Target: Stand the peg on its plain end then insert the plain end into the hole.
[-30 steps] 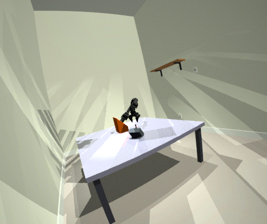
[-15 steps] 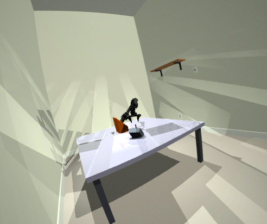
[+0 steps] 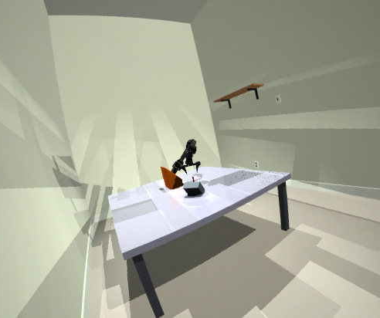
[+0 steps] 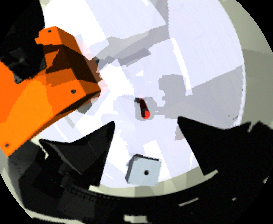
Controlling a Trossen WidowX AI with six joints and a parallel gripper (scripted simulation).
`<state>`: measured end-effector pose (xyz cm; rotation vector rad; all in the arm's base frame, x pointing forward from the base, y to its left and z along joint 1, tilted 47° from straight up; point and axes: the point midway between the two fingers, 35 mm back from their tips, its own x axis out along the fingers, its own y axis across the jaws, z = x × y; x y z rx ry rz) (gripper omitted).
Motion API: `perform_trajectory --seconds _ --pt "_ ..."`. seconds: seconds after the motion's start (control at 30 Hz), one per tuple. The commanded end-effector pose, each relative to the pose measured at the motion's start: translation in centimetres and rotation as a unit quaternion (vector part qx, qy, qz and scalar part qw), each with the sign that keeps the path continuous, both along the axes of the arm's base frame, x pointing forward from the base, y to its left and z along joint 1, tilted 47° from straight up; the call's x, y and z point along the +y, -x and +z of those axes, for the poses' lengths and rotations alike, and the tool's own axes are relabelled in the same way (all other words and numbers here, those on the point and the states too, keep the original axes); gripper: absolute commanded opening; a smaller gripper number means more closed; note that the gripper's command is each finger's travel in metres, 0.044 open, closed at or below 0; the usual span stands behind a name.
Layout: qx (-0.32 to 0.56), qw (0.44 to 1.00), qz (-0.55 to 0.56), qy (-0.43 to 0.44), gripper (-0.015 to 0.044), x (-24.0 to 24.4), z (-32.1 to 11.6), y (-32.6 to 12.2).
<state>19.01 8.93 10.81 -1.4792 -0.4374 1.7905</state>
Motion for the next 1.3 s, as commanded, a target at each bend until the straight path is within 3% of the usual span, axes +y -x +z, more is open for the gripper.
perform_trajectory --seconds 0.0,1.27 --pt "-0.022 1.000 0.020 -0.003 0.0440 0.1 0.0 0.0" --pt "-0.023 1.000 0.019 -0.003 0.0440 4.1 -3.7 0.1"
